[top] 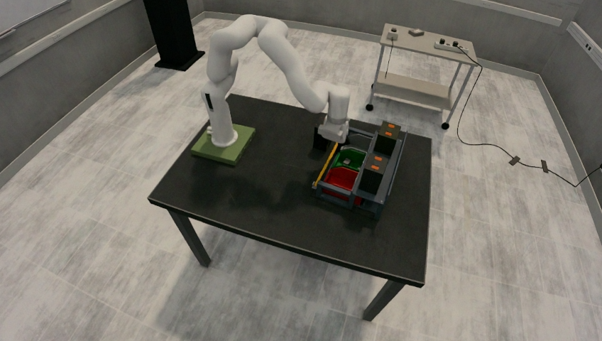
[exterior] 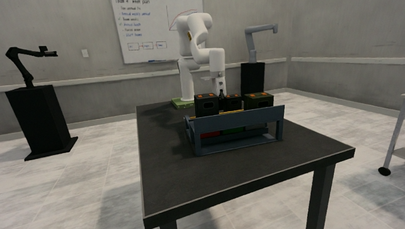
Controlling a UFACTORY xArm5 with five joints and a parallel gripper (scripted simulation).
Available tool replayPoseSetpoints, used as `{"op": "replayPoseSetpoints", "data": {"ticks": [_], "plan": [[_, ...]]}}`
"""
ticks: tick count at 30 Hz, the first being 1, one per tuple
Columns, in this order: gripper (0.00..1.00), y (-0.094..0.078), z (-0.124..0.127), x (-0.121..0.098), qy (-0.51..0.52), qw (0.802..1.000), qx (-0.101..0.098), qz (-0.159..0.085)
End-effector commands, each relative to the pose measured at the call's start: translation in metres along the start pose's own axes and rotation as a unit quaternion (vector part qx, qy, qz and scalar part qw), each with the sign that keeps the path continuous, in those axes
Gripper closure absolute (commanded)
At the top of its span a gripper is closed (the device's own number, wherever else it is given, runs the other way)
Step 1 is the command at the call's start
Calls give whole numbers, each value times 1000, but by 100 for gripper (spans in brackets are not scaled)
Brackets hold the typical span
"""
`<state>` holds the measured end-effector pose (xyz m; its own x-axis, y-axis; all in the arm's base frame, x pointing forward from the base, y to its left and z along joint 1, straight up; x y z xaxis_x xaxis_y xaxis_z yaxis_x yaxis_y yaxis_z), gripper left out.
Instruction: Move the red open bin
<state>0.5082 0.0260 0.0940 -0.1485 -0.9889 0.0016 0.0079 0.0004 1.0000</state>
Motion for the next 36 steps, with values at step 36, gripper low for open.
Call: {"op": "replayPoseSetpoints", "data": {"ticks": [36], "plan": [[52,-22,-2,0,0,1000,2,-1]]}}
Point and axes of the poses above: the point where the finger pads meet when closed, its own y axis back along the fingers, its own z axis across the jaws, x = y × z, the point moved 2 cm from there along y, back along the fingers, and after that the axes turned 2 degrees about -y, right-handed, at the moved point
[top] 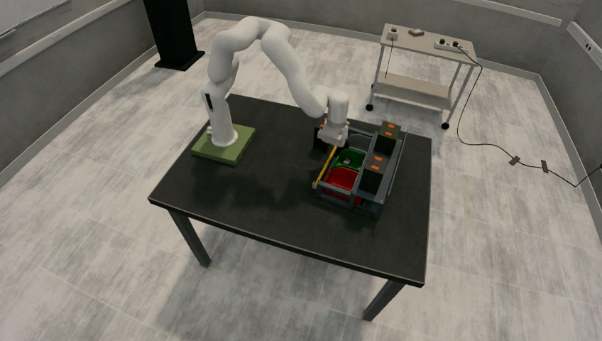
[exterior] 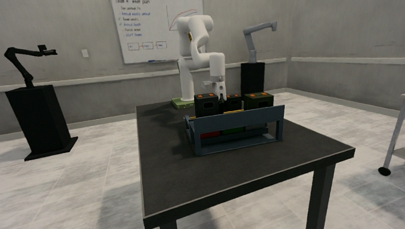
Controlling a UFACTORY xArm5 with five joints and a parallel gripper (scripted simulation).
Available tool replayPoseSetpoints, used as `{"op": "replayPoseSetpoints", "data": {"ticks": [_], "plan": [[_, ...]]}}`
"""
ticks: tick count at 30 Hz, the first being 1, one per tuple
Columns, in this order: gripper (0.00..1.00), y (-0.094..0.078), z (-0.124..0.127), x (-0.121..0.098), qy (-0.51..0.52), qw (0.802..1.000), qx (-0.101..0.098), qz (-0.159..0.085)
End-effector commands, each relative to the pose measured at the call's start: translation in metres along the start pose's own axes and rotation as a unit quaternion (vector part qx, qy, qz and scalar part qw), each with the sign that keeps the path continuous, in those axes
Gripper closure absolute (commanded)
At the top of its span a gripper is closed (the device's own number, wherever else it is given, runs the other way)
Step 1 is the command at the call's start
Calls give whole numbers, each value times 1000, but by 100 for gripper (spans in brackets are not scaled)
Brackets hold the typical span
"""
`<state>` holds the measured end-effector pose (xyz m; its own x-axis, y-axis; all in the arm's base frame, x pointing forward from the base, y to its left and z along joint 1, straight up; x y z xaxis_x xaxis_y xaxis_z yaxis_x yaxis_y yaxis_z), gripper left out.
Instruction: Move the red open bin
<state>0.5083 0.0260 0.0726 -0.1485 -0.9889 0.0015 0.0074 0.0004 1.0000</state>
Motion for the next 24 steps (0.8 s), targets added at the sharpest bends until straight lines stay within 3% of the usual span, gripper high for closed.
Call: {"op": "replayPoseSetpoints", "data": {"ticks": [1,24], "plan": [[52,-1,-1,0,0,1000,2,-1],[52,-9,-1,0,0,1000,2,-1]]}}
Point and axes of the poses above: the point where the finger pads meet when closed, its own y axis back along the fingers, its own z axis across the jaws, x = y × z, the point moved 2 cm from there along y, back along the fingers, and after that the axes turned 2 degrees about -y, right-handed, at the moved point
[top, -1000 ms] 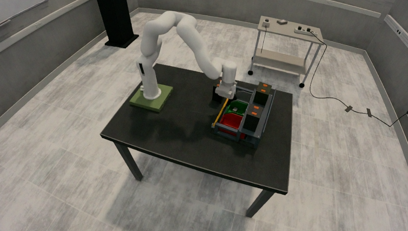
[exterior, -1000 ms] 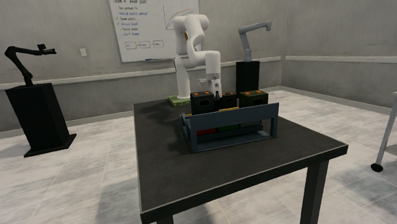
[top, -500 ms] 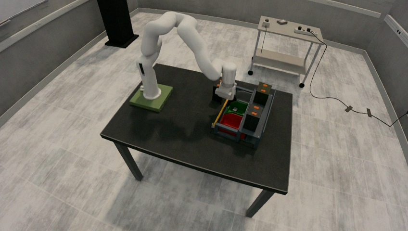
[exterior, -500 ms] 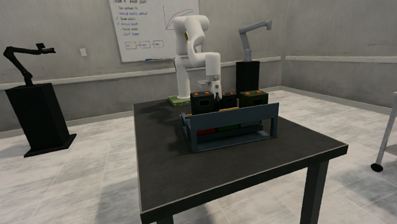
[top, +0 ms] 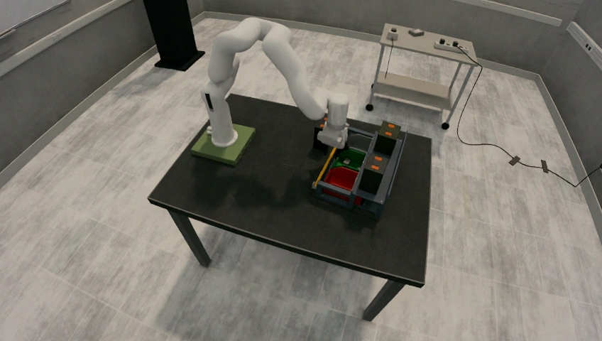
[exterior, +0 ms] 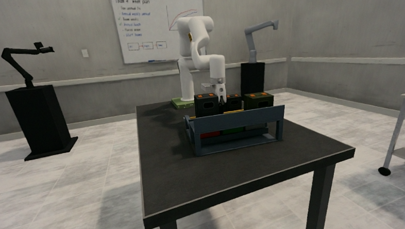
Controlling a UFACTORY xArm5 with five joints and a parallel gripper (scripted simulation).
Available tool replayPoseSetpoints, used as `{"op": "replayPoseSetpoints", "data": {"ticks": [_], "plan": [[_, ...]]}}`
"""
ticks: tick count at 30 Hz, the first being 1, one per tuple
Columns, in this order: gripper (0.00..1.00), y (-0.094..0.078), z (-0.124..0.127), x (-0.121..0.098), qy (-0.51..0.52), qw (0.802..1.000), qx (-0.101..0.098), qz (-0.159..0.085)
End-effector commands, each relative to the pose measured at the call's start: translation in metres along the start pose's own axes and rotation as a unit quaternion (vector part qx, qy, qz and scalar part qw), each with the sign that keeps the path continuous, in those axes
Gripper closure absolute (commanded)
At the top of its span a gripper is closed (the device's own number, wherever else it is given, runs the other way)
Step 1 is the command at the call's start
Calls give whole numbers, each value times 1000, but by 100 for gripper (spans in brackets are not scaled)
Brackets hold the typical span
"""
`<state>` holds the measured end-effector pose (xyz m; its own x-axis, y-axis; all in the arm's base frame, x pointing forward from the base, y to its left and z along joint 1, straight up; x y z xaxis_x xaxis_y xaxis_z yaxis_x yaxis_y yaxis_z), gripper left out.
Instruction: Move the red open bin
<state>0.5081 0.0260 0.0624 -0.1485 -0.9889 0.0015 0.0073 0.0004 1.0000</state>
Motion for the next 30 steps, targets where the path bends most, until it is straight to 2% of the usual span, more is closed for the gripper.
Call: {"op": "replayPoseSetpoints", "data": {"ticks": [1,24,25,30], "plan": [[52,2,-1,0,0,1000,2,-1],[52,2,-1,0,0,1000,2,-1],[100,2,-1,0,0,1000,2,0],[100,2,-1,0,0,1000,2,0]]}}
Point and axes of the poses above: the point where the finger pads meet when closed, its own y axis back along the fingers, its own z axis across the jaws, x = y × z, the point moved 2 cm from there along y, back along the fingers, and after that the axes turned 2 degrees about -y, right-handed, at the moved point
